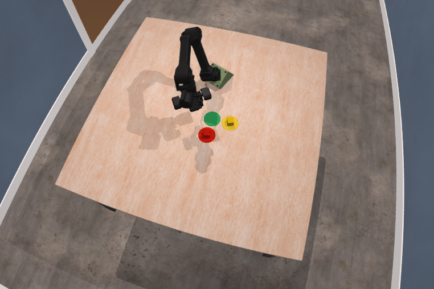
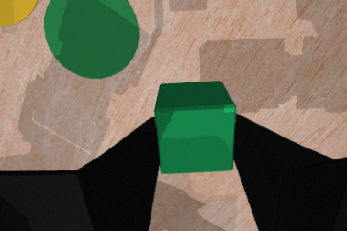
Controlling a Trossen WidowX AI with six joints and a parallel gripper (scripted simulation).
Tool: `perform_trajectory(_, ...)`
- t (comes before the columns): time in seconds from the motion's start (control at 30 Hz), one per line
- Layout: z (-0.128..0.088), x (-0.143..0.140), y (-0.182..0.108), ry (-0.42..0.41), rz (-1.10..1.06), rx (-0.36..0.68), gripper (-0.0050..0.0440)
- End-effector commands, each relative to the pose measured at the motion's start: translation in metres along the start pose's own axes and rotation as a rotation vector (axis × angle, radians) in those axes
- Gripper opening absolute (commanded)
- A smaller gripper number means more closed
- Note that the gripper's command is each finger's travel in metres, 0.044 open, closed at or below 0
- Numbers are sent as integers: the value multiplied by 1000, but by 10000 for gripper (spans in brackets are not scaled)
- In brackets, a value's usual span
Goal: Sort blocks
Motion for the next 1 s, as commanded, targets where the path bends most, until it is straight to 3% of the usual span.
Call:
perform_trajectory(0.0, 5, 7, 4, 2, 5, 6, 105)
perform_trajectory(0.97, 34, 82, 23, -11, -1, -1, 105)
Point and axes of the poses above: the point midway between the two fingers, 35 mm back from their tips, its own z axis out along the fingers, its own x axis across the jaws, y = z × x, the point moved 5 cm from there along -z, back along the fingers, and after that the axes turned 8 degrees about z, right-handed, at the moved point
